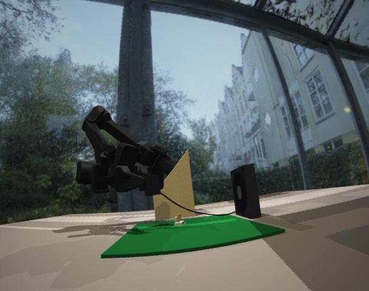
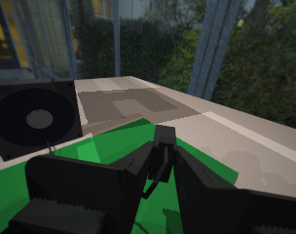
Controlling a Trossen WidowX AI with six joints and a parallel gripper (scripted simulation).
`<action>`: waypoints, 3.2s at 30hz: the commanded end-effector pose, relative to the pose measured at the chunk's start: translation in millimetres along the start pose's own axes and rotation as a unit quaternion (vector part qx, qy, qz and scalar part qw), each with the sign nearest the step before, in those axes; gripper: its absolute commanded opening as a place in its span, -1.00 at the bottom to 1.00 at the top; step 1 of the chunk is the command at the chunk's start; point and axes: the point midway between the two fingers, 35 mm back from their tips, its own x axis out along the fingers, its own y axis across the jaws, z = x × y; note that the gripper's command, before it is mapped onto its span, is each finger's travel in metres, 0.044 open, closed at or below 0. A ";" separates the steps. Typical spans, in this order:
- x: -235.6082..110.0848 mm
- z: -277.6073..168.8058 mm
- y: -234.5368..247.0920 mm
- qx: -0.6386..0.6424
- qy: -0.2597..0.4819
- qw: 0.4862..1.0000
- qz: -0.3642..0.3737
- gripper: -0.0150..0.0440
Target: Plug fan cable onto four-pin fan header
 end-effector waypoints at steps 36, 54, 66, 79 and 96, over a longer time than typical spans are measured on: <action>4.8 -32.1 -0.4 -0.003 -0.002 1.000 -0.001 -0.49; 7.7 -47.7 1.2 -0.003 -0.001 1.000 -0.001 -0.49; 9.6 -58.2 2.6 -0.002 -0.001 1.000 -0.001 -0.49; 11.7 -69.4 4.3 -0.002 -0.001 1.000 -0.001 -0.49; 11.7 -69.6 7.2 0.001 0.000 1.000 0.002 -0.49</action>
